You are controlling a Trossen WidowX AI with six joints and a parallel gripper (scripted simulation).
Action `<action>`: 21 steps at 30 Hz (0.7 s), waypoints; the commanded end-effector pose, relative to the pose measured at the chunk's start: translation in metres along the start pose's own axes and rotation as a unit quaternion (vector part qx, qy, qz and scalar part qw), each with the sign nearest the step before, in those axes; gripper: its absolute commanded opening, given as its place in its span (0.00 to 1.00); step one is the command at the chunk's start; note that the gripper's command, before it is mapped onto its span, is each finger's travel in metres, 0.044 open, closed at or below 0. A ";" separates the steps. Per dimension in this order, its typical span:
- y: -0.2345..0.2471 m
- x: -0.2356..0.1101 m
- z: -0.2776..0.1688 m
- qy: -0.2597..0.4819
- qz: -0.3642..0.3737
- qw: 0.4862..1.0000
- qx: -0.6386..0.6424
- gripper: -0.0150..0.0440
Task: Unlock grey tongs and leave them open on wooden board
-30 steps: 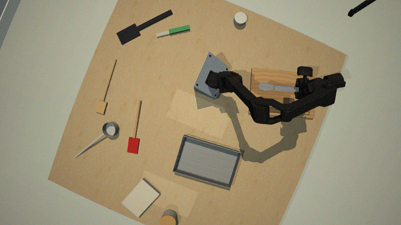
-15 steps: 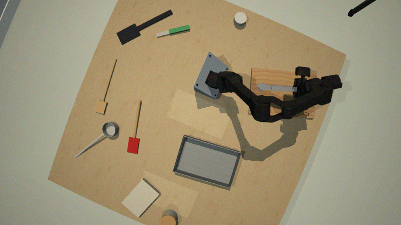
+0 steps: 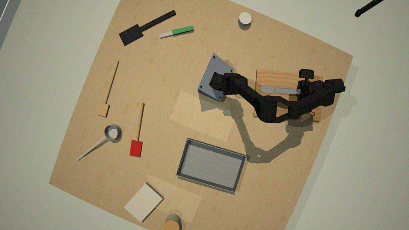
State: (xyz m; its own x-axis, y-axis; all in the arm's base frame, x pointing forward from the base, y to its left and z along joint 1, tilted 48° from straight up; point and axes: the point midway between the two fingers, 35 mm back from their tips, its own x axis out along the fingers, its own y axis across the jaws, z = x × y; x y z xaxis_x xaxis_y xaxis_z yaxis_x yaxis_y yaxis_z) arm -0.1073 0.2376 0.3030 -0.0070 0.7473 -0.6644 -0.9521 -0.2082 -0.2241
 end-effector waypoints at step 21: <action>-0.003 0.040 -0.002 -0.002 0.000 1.000 -0.004 0.00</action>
State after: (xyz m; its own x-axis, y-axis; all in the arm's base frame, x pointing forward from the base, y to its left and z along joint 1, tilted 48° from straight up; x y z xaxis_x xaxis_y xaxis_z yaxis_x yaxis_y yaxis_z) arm -0.1045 0.2633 0.2803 -0.0064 0.7516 -0.6596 -0.9513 -0.2078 -0.2275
